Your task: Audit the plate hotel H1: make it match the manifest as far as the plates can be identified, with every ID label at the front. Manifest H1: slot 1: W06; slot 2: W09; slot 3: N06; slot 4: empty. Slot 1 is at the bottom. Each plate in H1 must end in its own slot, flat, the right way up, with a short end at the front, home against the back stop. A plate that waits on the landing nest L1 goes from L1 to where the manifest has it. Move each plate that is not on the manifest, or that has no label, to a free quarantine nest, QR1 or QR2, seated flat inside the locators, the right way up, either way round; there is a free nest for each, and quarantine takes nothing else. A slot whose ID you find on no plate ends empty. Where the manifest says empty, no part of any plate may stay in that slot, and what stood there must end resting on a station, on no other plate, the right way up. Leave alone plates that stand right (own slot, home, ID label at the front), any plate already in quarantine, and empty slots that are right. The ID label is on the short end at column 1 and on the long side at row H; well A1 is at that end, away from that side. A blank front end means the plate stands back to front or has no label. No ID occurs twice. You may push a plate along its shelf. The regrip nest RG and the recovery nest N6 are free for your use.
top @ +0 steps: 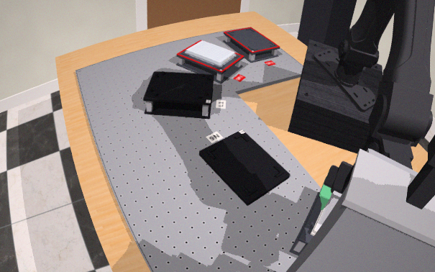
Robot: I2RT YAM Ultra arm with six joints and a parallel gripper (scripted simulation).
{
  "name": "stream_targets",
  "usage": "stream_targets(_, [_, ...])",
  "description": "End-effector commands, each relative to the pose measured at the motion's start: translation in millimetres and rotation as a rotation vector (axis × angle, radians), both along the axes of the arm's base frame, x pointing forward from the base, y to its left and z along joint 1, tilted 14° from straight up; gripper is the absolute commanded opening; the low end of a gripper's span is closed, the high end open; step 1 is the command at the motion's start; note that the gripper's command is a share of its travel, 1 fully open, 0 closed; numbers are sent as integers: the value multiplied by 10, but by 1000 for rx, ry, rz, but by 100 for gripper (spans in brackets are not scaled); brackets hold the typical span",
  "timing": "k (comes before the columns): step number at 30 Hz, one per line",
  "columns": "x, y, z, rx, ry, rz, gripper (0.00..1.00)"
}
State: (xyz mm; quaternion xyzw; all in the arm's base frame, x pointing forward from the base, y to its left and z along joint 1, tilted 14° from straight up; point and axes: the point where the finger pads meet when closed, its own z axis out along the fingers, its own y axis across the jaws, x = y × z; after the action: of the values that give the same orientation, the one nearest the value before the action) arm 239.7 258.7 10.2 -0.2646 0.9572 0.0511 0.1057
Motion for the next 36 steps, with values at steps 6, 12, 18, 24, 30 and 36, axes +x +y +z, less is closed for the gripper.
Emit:
stream_targets(6, [21,21,24,12,-10,1,86])
stream_targets(12, [21,21,24,12,-10,1,86])
stream_targets(18, [6,-4,21,16,-12,1,86])
stream_targets(24, [24,21,147,23,-18,2,86])
stream_targets(30, [42,47,246,32,-28,2,86])
stream_targets(36, [26,39,304,32,-28,2,86])
